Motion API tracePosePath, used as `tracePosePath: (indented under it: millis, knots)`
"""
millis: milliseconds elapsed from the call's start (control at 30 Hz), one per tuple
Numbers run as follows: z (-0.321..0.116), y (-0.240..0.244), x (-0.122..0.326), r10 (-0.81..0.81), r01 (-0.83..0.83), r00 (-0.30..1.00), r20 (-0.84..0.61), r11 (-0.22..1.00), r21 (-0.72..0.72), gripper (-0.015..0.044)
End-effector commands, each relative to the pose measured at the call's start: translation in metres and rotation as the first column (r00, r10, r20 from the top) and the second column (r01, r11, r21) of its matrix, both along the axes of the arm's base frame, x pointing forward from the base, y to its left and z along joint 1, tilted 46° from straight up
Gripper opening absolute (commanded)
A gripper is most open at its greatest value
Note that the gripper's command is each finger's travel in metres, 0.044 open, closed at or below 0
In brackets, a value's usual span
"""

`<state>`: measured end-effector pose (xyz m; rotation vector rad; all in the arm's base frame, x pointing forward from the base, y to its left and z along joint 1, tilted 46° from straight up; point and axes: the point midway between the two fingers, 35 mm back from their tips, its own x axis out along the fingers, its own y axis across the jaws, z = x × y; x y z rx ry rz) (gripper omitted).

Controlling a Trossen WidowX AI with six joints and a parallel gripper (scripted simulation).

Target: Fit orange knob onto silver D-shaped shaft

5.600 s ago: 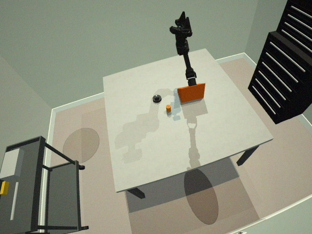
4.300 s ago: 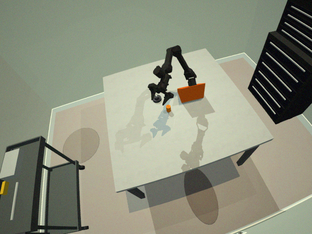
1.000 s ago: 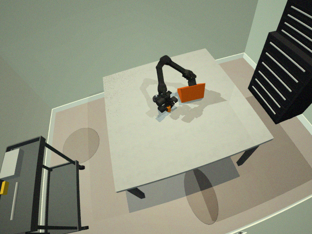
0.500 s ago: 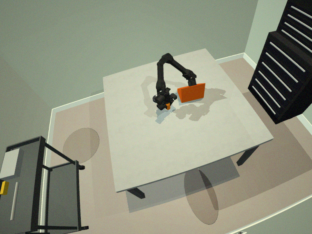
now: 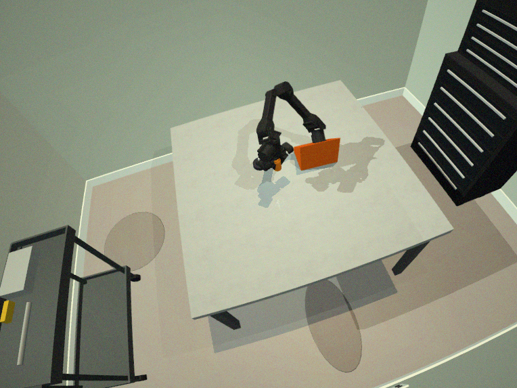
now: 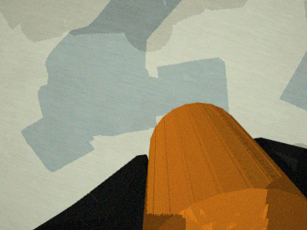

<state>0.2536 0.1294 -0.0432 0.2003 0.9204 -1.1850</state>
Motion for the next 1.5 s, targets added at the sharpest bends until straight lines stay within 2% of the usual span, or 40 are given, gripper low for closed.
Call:
tracePosePath:
  millis: [0, 700, 1467]
  knots:
    - [0.003, 0.002, -0.001, 0.003, -0.003, 1.000, 0.010, 1.000, 0.010, 0.0000]
    - [0.028, 0.029, -0.013, 0.238, -0.291, 0.934, 0.265, 0.940, 0.180, 0.0000]
    - [0.061, 0.061, -0.029, 0.392, -0.627, 0.707, 0.588, 0.733, 0.265, 0.0000]
